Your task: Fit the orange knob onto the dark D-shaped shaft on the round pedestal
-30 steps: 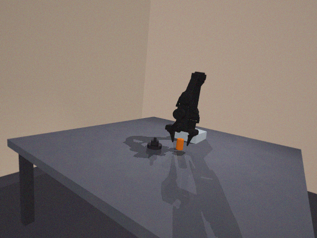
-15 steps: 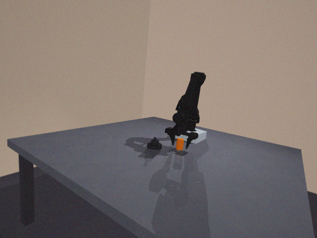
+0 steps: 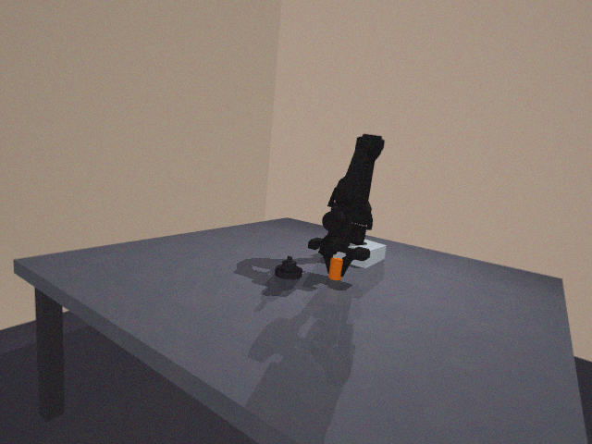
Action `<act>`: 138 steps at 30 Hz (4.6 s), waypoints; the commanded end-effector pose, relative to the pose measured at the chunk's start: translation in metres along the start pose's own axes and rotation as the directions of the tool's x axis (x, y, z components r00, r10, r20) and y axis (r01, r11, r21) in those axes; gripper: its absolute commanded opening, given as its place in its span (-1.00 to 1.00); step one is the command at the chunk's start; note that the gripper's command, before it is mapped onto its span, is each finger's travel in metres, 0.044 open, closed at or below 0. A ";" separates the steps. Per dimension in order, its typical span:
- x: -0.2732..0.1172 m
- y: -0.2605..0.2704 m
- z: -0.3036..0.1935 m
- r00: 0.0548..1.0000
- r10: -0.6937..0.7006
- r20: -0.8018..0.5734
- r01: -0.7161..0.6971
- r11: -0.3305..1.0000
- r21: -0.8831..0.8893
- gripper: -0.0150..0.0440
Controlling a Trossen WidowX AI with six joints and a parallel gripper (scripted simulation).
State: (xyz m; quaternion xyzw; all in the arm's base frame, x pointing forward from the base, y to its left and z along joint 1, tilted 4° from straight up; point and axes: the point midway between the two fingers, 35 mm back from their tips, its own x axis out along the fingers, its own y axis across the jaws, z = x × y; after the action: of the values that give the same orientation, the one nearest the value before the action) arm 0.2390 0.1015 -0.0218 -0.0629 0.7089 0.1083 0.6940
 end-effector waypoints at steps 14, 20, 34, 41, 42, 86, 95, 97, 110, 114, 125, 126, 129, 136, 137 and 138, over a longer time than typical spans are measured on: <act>-0.071 0.003 0.011 1.000 -0.001 -0.002 0.001 1.000 0.008 -0.49; -0.110 0.004 0.009 1.000 -0.002 0.000 0.002 1.000 0.005 -0.49; -0.138 0.000 0.008 1.000 -0.004 0.001 0.004 1.000 0.004 -0.49; -0.133 -0.013 0.022 1.000 -0.005 0.003 0.005 1.000 0.004 -0.49; -0.132 -0.015 0.024 1.000 -0.006 0.003 0.006 1.000 0.004 -0.49; -0.089 -0.121 0.085 1.000 -0.014 0.007 0.014 1.000 0.004 -0.49; -0.074 -0.122 0.085 1.000 -0.014 0.007 0.014 1.000 0.004 -0.49; -0.068 -0.122 0.085 1.000 -0.014 0.007 0.014 1.000 0.004 -0.49; -0.067 -0.124 0.087 1.000 -0.014 0.007 0.014 1.000 0.006 -0.49; -0.068 -0.124 0.088 1.000 -0.014 0.007 0.014 1.000 0.006 -0.49; -0.064 -0.124 0.087 1.000 -0.014 0.007 0.014 1.000 0.006 -0.49; -0.063 -0.123 0.087 1.000 -0.014 0.007 0.014 1.000 0.006 -0.49; -0.063 -0.123 0.087 1.000 -0.014 0.007 0.014 1.000 0.006 -0.49; -0.066 -0.123 0.086 1.000 -0.014 0.007 0.014 1.000 0.006 -0.49; -0.066 -0.123 0.086 1.000 -0.014 0.007 0.014 1.000 0.006 -0.49; -0.067 -0.123 0.085 1.000 -0.014 0.007 0.014 1.000 0.006 -0.49</act>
State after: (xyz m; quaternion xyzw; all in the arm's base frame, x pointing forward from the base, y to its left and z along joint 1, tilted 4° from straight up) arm 0.3542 -0.0005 0.0321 -0.0631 0.7073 0.1023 0.6966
